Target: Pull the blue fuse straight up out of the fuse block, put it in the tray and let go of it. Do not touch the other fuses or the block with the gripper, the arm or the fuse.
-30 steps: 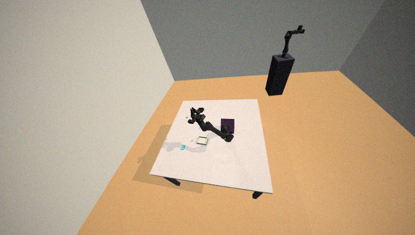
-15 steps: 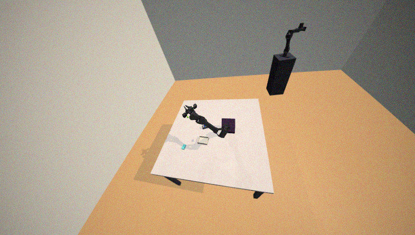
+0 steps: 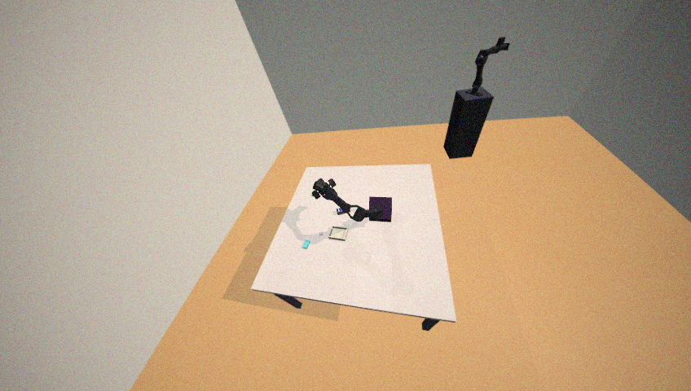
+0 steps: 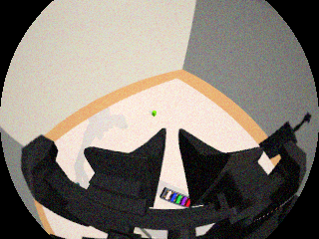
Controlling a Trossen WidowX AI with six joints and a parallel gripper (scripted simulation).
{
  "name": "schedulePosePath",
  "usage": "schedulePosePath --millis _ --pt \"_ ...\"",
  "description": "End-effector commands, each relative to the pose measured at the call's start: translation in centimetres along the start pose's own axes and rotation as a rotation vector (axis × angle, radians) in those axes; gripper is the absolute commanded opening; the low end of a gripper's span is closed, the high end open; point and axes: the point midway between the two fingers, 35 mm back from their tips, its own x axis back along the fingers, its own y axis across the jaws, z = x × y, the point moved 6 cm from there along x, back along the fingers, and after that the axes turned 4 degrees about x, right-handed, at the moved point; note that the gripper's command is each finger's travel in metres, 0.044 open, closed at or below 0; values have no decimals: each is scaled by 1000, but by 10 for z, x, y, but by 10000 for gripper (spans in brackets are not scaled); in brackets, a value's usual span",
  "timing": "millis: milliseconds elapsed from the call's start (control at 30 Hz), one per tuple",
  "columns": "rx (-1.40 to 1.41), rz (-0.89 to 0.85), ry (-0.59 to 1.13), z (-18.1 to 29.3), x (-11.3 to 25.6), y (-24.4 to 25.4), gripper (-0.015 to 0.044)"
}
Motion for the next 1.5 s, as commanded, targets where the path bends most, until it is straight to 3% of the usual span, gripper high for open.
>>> schedulePosePath --millis 0,233,400,1467 --pt "-53 7 244 34 -25 -11 70" --pt "-255 32 755 106 -54 -27 70" --pt "-431 62 1038 148 -51 -39 70" --pt "-438 62 1049 169 -62 -34 70"
